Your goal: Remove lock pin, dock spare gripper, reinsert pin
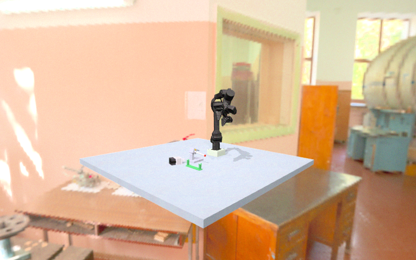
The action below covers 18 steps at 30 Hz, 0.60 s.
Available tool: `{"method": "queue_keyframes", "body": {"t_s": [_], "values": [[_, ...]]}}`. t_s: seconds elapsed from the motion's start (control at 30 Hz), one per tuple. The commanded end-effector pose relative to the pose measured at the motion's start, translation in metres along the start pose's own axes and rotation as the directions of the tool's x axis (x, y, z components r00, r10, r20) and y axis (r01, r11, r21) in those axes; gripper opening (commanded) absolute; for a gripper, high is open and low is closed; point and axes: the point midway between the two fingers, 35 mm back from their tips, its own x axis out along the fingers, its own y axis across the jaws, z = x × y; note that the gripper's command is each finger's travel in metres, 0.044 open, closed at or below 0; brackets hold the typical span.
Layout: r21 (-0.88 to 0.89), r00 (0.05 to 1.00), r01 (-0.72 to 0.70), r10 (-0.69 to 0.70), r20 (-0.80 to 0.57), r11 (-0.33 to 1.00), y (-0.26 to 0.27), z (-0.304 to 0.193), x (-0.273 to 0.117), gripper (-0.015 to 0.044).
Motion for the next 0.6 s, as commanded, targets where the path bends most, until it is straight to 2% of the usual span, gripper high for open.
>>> {"method": "queue_keyframes", "body": {"t_s": [0.0,0.17,0.3,0.4,0.57], "values": [[-0.026,0.974,-0.199,0.195,-0.111,0.980,0.023,-0.061,0.036,0.0300],[0.018,0.888,-0.430,0.426,-0.174,0.903,0.058,-0.129,0.058,0.0300],[0.083,0.793,-0.582,0.587,-0.162,0.809,0.088,-0.173,0.061,0.0300],[0.110,0.755,-0.630,0.640,-0.143,0.768,0.100,-0.187,0.060,0.0300],[0.113,0.751,-0.635,0.645,-0.141,0.764,0.101,-0.188,0.060,0.0300]]}}
